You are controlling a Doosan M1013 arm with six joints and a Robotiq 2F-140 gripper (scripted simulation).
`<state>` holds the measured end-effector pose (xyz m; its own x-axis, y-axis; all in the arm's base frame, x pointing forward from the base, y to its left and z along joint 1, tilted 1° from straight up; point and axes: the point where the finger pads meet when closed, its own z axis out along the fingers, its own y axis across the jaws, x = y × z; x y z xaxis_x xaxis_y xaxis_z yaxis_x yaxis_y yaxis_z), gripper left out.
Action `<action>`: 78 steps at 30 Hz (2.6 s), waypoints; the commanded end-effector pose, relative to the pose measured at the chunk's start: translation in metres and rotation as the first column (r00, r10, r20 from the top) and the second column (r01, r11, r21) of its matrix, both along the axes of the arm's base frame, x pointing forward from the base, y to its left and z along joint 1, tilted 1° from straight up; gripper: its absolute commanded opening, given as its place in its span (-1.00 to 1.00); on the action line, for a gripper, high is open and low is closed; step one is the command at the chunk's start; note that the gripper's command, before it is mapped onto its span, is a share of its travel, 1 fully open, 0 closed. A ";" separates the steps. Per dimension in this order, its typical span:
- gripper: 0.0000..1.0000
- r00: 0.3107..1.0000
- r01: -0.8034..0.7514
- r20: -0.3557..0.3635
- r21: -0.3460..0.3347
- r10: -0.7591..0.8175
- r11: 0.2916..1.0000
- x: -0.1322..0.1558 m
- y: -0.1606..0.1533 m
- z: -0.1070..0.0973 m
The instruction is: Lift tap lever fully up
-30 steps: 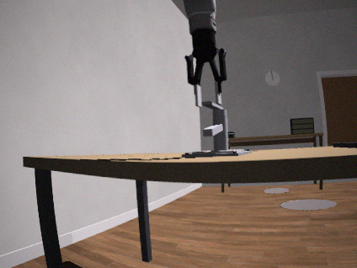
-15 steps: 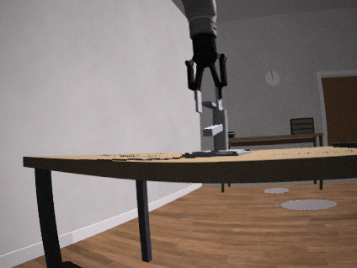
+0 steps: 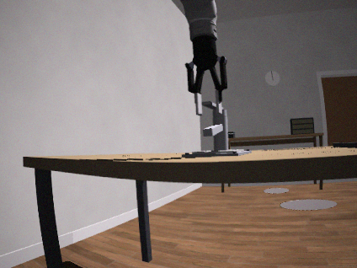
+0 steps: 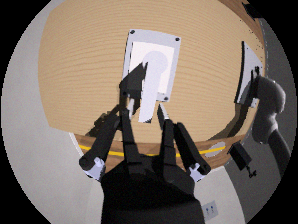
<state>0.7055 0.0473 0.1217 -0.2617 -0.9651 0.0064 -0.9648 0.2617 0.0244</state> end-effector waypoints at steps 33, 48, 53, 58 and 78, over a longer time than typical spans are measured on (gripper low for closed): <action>-0.25 1.000 0.000 0.000 0.000 0.000 1.000 0.000 0.000 0.000; -1.00 1.000 0.000 0.000 0.000 0.000 1.000 0.000 0.000 0.000; -1.00 1.000 0.000 0.000 0.000 0.000 1.000 0.000 0.000 0.000; -1.00 1.000 0.000 0.000 0.000 0.000 1.000 0.000 0.000 0.000; -1.00 1.000 0.000 0.000 0.000 0.000 1.000 0.000 0.000 0.000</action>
